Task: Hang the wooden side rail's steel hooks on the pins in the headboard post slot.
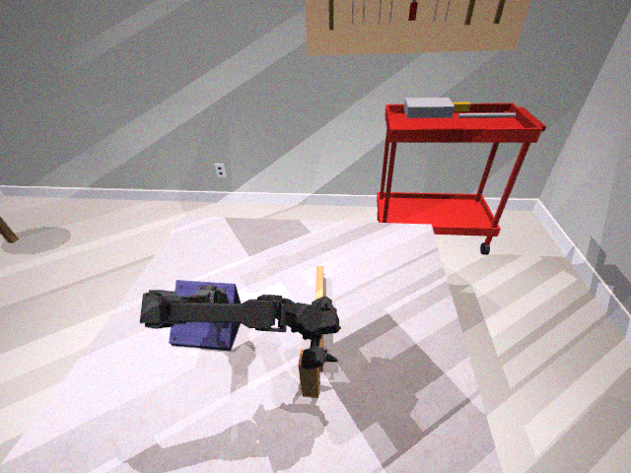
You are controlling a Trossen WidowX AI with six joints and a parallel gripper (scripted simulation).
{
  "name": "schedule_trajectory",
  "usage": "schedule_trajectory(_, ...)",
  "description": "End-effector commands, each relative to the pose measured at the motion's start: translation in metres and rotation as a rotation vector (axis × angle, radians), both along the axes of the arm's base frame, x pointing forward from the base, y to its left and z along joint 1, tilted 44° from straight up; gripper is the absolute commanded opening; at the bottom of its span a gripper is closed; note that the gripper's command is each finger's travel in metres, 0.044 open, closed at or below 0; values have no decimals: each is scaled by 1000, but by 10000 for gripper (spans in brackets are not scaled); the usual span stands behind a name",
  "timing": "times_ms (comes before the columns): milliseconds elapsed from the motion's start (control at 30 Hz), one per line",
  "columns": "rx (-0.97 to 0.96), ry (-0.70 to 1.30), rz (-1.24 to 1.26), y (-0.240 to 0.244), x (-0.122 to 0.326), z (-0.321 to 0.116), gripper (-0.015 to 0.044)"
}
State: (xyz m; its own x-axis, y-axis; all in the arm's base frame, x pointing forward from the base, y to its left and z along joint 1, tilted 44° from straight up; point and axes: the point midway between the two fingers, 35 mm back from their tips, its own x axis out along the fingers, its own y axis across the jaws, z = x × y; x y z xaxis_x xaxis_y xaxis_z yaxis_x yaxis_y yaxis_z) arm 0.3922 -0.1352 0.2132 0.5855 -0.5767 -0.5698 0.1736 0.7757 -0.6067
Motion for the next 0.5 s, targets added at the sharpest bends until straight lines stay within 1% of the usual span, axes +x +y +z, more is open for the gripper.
schedule_trajectory(0,-570,627,403,8,-56,-33,440)
schedule_trajectory(467,-1007,1314,822,9,-106,-66,440)
